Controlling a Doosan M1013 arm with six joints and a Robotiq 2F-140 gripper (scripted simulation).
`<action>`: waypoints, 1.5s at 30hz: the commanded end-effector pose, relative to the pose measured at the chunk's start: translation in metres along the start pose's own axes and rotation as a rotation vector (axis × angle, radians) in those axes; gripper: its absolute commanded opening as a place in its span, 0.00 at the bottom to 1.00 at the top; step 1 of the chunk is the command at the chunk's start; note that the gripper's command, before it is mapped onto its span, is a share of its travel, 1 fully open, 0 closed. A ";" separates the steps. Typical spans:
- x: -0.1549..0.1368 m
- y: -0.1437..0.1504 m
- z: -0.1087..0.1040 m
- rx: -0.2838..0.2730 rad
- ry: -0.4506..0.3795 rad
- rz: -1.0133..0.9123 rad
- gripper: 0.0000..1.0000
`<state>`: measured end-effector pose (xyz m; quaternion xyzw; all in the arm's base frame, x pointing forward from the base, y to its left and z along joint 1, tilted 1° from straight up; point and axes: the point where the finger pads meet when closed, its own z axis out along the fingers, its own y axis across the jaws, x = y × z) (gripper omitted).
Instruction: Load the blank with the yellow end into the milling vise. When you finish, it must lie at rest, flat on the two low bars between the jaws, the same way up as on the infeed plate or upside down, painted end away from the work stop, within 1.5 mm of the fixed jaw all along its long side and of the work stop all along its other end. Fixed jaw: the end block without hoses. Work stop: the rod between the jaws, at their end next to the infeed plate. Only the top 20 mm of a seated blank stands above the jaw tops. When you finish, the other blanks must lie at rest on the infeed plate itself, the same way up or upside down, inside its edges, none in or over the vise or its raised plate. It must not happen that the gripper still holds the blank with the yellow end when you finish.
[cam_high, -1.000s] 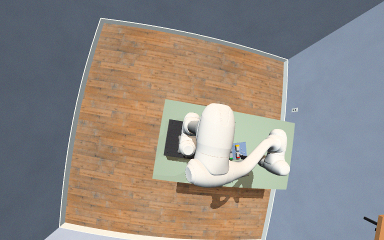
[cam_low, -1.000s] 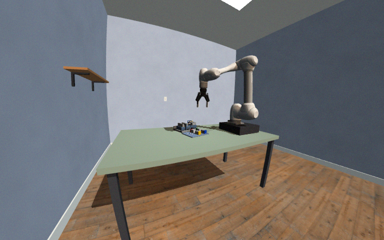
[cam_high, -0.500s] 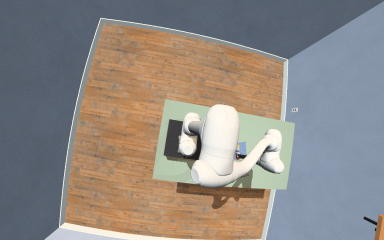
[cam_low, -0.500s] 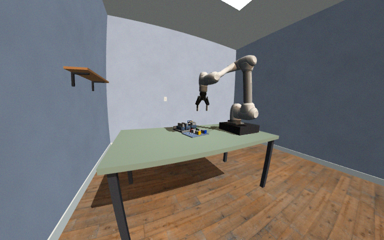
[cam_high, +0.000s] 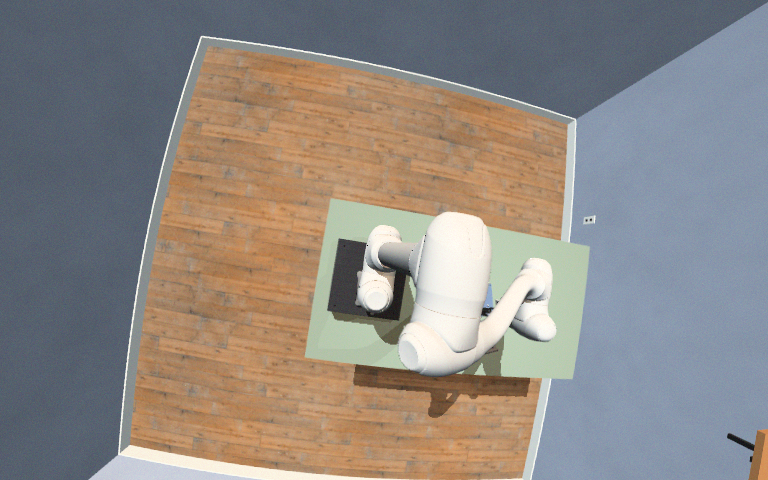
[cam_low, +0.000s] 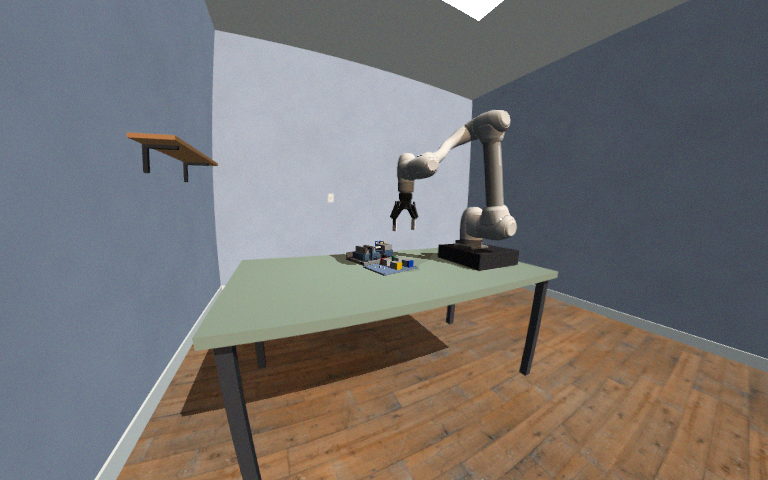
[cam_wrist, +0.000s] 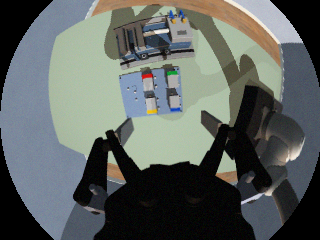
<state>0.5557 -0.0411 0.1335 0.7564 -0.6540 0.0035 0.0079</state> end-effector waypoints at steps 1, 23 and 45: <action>0.000 0.000 0.011 0.000 0.000 0.000 1.00; 0.001 -0.001 0.026 0.000 0.000 0.000 1.00; 0.001 0.000 0.017 0.000 0.000 0.000 1.00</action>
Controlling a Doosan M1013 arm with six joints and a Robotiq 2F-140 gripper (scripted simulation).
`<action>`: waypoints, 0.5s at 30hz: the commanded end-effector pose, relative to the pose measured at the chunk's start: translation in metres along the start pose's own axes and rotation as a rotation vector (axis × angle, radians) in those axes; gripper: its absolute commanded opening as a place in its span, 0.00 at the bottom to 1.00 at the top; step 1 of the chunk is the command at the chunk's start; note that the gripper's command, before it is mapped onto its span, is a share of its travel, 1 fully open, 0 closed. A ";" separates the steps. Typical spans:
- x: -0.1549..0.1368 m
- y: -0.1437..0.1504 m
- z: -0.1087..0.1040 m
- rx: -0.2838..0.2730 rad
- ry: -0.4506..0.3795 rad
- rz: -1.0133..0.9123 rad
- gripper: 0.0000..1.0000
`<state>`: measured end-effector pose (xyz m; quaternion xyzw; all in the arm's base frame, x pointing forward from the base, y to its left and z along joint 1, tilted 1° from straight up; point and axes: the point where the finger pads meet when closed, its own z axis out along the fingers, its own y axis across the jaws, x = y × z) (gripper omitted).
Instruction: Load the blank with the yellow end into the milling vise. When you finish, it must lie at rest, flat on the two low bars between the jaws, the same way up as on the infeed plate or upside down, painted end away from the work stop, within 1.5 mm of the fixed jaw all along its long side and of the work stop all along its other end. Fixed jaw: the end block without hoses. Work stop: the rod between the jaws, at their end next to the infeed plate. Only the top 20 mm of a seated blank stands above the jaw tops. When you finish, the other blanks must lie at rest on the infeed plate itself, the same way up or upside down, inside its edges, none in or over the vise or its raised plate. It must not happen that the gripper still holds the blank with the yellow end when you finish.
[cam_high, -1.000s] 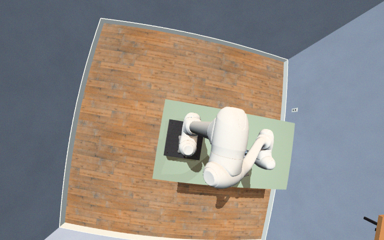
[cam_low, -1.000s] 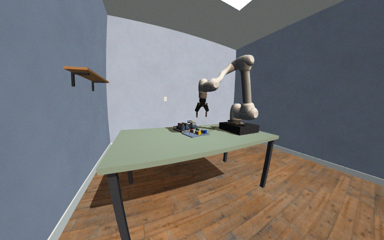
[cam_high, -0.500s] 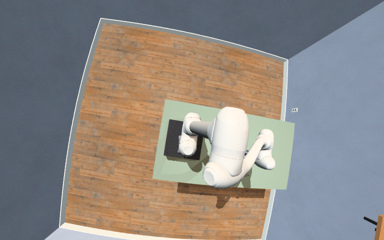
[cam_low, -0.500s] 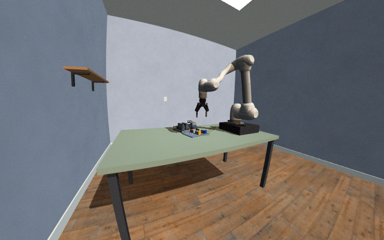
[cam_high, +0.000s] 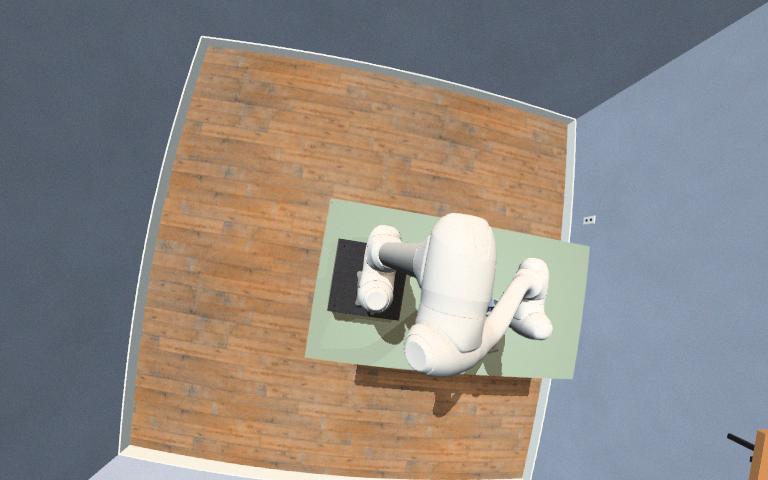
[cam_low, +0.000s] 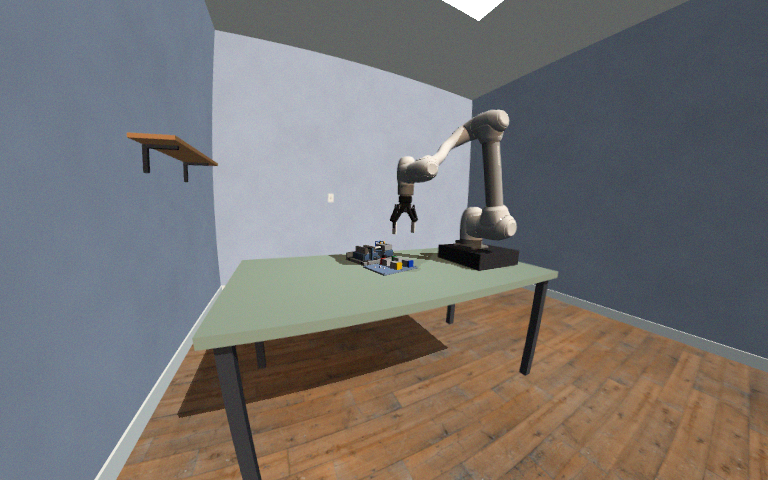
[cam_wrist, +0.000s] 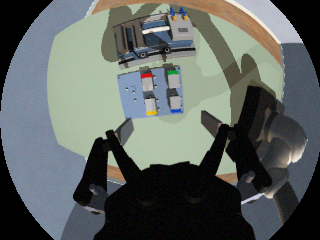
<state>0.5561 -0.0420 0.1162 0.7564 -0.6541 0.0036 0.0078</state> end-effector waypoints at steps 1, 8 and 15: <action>0.000 0.000 -0.001 0.000 0.000 0.000 1.00; 0.000 0.000 -0.003 0.000 0.000 0.000 1.00; 0.000 0.000 -0.004 0.000 0.000 0.000 1.00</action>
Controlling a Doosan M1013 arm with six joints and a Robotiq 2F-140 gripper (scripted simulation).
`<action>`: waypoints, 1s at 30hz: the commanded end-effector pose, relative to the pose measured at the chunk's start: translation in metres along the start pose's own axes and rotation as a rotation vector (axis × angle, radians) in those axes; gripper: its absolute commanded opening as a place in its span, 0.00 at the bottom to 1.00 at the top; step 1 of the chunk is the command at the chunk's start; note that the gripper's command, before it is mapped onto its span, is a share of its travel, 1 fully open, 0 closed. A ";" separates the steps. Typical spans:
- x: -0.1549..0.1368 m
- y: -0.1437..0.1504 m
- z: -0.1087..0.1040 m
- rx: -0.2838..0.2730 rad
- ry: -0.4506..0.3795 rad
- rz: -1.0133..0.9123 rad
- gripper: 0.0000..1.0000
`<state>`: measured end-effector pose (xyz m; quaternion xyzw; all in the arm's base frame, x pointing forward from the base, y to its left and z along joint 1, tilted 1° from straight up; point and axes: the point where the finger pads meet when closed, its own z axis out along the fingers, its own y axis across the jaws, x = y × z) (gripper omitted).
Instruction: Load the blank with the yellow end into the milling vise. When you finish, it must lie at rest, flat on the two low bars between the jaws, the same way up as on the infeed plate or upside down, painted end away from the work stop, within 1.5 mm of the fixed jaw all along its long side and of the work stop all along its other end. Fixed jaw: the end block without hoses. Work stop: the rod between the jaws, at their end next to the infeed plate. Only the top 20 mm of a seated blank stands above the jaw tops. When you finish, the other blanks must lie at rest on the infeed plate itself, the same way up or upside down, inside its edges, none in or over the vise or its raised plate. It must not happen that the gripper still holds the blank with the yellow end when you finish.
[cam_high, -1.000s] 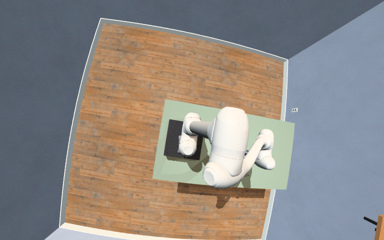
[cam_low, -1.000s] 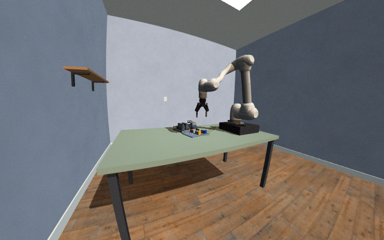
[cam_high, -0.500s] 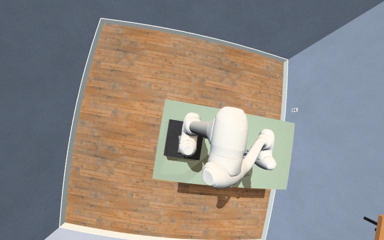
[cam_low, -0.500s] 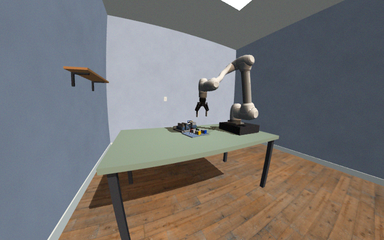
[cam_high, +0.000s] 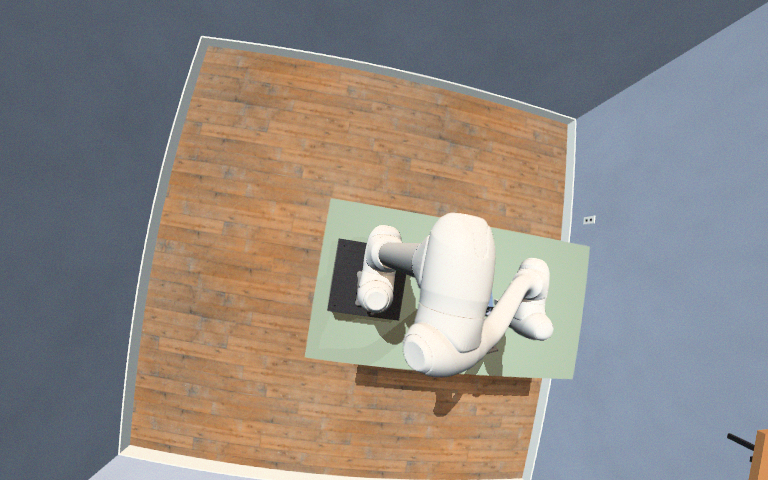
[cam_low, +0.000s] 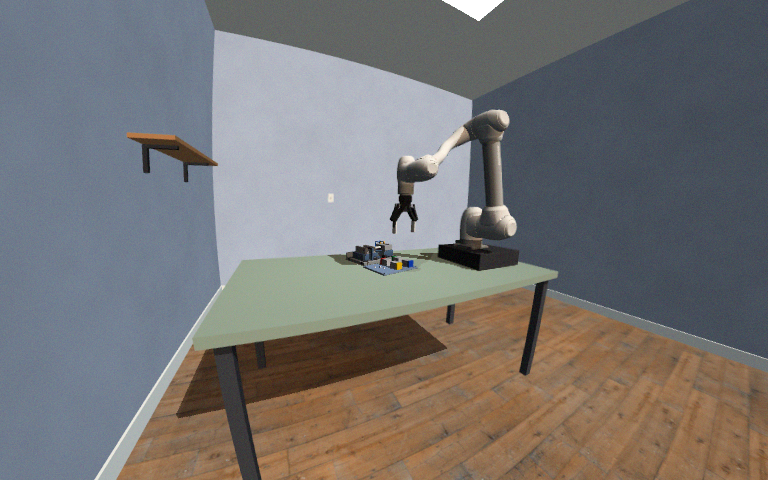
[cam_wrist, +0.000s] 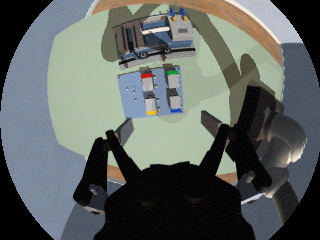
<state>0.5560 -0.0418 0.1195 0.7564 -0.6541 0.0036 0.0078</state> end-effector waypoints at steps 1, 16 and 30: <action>0.000 0.000 0.000 0.000 0.000 0.000 1.00; -0.008 -0.002 -0.002 0.000 0.000 0.000 1.00; -0.041 -0.009 -0.005 0.000 0.000 0.000 1.00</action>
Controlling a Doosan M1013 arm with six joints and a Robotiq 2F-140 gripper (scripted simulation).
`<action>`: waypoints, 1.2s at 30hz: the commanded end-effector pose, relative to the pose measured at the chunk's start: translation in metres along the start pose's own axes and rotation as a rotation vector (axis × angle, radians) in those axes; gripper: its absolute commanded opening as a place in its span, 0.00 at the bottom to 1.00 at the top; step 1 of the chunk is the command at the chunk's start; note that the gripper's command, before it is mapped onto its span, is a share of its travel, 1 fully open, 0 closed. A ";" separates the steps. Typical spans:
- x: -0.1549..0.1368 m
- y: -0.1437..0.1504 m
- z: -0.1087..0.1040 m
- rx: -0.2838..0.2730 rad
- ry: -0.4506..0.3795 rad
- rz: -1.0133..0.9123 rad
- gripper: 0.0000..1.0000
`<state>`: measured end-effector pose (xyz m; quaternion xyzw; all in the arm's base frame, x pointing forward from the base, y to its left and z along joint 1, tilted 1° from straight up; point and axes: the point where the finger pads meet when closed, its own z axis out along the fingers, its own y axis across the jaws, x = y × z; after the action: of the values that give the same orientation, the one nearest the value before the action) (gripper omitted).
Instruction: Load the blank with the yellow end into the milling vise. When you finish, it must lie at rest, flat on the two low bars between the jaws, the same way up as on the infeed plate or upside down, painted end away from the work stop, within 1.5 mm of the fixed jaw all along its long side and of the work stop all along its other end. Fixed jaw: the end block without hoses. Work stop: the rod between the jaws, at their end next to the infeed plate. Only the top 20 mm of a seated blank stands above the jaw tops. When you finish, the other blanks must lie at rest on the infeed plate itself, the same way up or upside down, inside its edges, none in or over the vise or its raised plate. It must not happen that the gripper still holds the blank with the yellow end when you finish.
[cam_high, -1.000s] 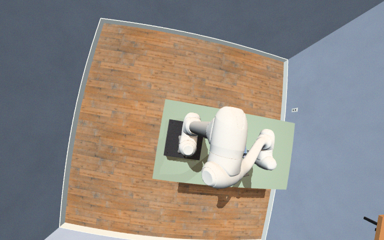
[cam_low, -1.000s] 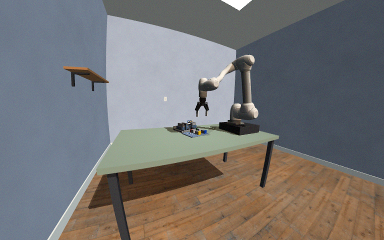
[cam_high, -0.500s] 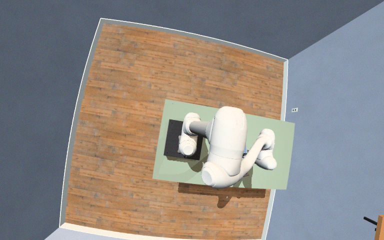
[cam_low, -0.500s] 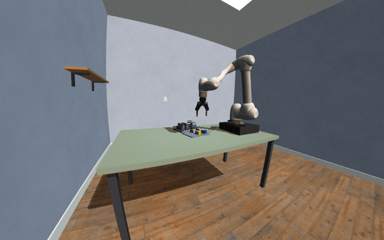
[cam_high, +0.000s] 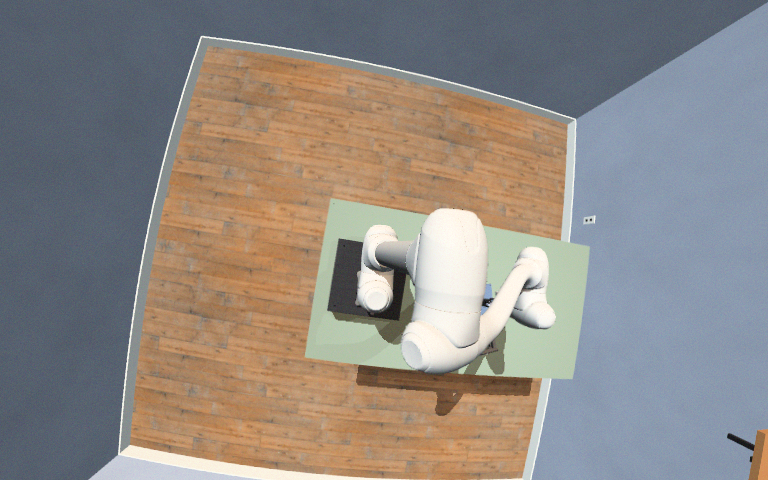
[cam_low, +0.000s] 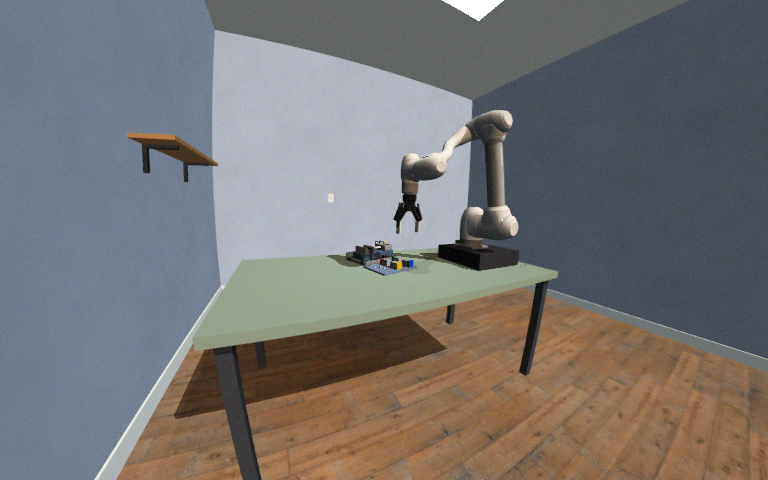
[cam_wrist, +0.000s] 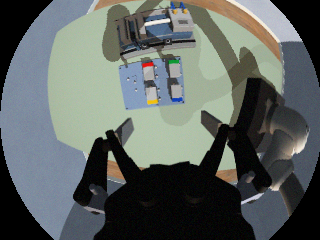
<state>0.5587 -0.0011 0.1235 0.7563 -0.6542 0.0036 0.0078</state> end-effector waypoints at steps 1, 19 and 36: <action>0.000 0.000 0.000 0.000 0.000 0.000 1.00; 0.006 0.001 0.000 0.000 0.000 0.000 1.00; 0.009 0.002 0.001 0.000 0.000 0.000 1.00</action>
<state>0.5581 -0.0102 0.1229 0.7564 -0.6540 0.0036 0.0079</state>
